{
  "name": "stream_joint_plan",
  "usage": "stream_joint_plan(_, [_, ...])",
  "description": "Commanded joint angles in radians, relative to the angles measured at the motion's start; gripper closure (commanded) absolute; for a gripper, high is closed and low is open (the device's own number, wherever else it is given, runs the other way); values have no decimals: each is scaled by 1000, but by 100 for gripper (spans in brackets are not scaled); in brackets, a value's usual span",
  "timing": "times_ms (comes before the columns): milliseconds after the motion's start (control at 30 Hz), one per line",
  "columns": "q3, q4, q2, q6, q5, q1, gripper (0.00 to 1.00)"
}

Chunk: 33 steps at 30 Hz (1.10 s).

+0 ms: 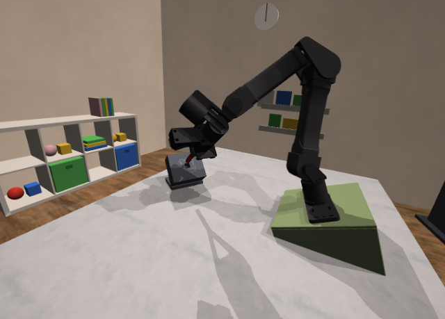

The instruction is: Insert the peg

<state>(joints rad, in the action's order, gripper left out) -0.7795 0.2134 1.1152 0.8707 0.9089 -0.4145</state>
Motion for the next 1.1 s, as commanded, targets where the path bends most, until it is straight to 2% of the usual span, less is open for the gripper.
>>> stream_joint_plan(0, [34,32,-25,-25,20,-16,100])
stream_joint_plan(333, [37,51,-36,-39,31,-30,100])
stream_joint_plan(1067, [58,-74,23,18,-25,37,100])
